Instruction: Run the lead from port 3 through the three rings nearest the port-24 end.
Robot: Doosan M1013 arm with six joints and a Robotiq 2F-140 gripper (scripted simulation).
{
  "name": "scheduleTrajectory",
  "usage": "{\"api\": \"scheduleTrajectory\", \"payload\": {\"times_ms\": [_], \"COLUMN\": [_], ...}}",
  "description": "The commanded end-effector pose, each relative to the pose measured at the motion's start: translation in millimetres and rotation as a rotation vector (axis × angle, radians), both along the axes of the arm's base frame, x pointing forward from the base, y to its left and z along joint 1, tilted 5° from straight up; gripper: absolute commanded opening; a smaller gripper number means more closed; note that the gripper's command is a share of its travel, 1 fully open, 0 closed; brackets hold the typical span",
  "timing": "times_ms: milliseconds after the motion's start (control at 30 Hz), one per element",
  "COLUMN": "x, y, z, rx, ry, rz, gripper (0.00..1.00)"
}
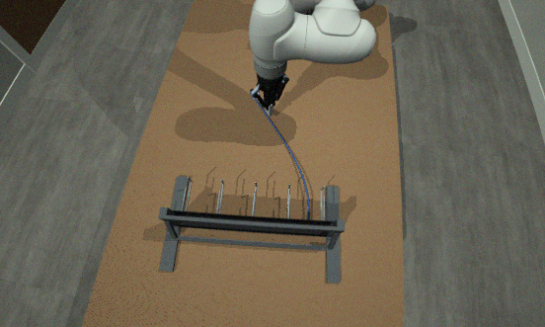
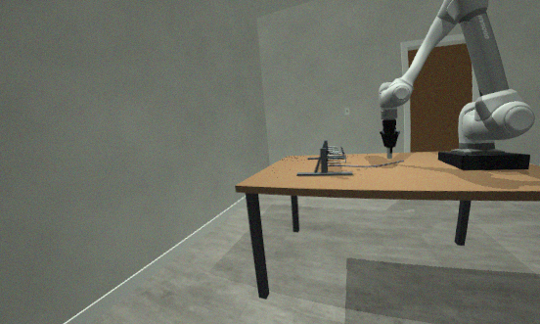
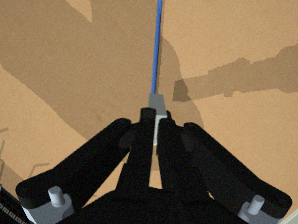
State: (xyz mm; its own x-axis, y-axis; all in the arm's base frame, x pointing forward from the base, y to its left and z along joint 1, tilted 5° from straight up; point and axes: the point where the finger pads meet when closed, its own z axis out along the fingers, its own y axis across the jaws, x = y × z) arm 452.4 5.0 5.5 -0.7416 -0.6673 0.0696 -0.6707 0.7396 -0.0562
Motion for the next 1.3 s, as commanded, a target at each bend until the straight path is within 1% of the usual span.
{"api": "scheduleTrajectory", "payload": {"times_ms": [0, 267, 333, 433, 633, 700, 733, 800, 1200, 1267], "x": [5, 5, 11, 42, 90, 90, 114, 124, 229, 229], "y": [2, 2, 0, -13, -32, -32, -42, -46, -88, -88], "z": [4, 5, 7, 21, 43, 43, 53, 58, 104, 104], "rx": [0.004, 0.004, 0.004, 0.005, 0.006, 0.006, 0.007, 0.007, 0.01, 0.01], "ry": [-0.008, -0.008, -0.006, 0.002, 0.015, 0.015, 0.022, 0.025, 0.053, 0.053], "rz": [0.0, 0.001, 0.021, 0.119, 0.27, 0.27, 0.346, 0.377, 0.704, 0.704], "gripper": [0.0, 0.0, 0.0, 0.0, 0.0, 0.0, 0.0, 0.0, 0.0, 0.0]}}
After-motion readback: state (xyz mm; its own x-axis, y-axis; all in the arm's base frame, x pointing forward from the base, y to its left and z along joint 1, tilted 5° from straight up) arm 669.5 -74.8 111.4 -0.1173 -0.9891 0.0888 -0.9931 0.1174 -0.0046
